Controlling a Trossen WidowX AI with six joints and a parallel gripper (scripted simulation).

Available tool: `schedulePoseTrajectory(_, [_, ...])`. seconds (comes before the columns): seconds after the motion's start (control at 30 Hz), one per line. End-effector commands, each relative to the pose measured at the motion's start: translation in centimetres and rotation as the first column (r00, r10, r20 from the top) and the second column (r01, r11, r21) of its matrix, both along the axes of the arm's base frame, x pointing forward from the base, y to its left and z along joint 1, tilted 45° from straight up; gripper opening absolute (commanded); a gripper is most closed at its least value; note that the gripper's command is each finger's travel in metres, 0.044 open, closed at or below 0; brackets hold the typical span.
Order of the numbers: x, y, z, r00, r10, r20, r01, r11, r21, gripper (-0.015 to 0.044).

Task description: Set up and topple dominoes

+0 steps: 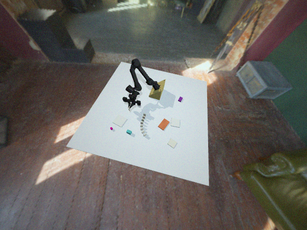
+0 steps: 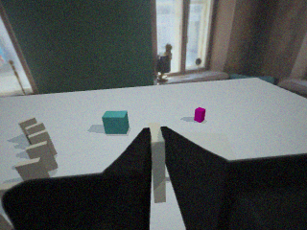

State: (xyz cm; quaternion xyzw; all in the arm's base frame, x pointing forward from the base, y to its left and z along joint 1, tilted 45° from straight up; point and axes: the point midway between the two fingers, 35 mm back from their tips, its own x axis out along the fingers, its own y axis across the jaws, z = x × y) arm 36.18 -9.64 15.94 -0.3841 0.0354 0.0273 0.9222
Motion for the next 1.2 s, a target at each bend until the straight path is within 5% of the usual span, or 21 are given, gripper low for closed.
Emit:
schedulePoseTrajectory(0.0, [0.4,-1.0,-0.8,1.000,0.001,-0.001,-0.001,1.000,-0.002,0.0020])
schedulePoseTrajectory(1.17, [0.7,-5.4,-5.7,1.000,0.004,0.005,-0.004,1.000,-0.009,0.0020])
